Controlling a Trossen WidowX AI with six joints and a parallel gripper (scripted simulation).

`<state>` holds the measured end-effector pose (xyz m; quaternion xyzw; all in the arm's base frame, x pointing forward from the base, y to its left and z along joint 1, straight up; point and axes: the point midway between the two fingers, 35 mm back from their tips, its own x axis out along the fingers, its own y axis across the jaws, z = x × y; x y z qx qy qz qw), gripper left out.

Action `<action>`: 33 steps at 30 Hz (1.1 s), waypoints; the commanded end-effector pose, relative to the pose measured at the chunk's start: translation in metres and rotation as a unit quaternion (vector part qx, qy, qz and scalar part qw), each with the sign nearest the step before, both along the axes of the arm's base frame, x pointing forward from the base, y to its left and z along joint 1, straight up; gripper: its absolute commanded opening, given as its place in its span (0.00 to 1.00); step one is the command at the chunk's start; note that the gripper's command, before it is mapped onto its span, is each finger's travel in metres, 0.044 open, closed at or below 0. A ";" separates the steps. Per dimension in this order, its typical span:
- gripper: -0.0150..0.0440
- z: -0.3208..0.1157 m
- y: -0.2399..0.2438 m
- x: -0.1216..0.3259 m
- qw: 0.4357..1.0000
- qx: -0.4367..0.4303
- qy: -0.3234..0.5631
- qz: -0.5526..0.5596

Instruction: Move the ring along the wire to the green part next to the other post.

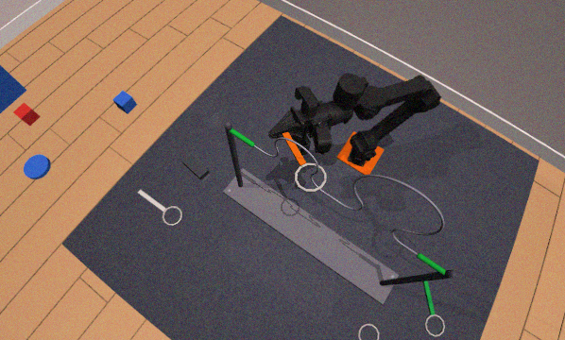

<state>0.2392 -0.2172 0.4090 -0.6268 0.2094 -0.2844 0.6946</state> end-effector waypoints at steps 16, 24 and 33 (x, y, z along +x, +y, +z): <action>0.00 -0.065 0.026 0.004 0.973 0.225 -0.047 0.002; 0.00 -0.089 0.046 0.009 0.945 0.319 -0.065 0.003; 0.00 -0.110 0.072 0.014 0.903 0.421 -0.085 0.004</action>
